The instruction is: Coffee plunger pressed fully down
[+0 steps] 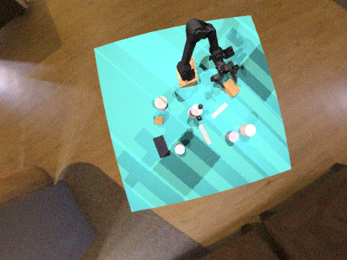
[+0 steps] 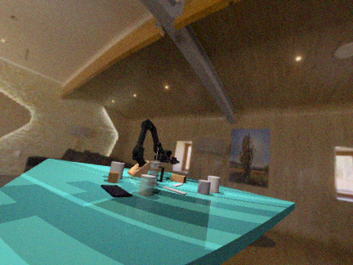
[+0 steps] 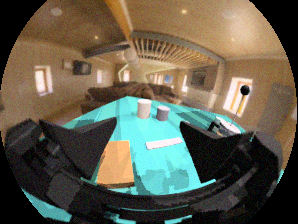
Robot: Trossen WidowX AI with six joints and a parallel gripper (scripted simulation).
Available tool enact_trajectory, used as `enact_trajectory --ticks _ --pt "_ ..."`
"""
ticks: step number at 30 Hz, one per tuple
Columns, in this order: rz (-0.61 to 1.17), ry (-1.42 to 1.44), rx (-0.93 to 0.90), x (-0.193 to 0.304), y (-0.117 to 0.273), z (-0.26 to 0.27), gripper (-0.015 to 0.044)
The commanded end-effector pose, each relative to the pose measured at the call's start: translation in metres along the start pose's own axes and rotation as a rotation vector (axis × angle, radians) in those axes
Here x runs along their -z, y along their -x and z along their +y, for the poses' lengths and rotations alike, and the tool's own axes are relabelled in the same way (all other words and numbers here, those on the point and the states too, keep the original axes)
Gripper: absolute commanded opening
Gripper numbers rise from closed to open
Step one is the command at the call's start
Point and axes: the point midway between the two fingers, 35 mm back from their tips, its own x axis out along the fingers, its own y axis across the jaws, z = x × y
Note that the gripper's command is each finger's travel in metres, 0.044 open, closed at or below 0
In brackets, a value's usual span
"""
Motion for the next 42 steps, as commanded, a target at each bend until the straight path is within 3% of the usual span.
enact_trajectory --ticks 1,6,25,35,42 --pt "0.088 -0.032 0.055 -0.04 -0.006 -0.009 0.044" --pt "0.182 -0.046 0.119 -0.087 -0.013 -0.041 0.044" --pt "0.363 -0.061 0.251 -0.162 -0.012 -0.161 0.044" --pt "0.459 -0.065 0.327 -0.18 0.0 -0.243 0.044" --pt "0.456 -0.101 0.338 -0.152 -0.003 -0.243 0.044"
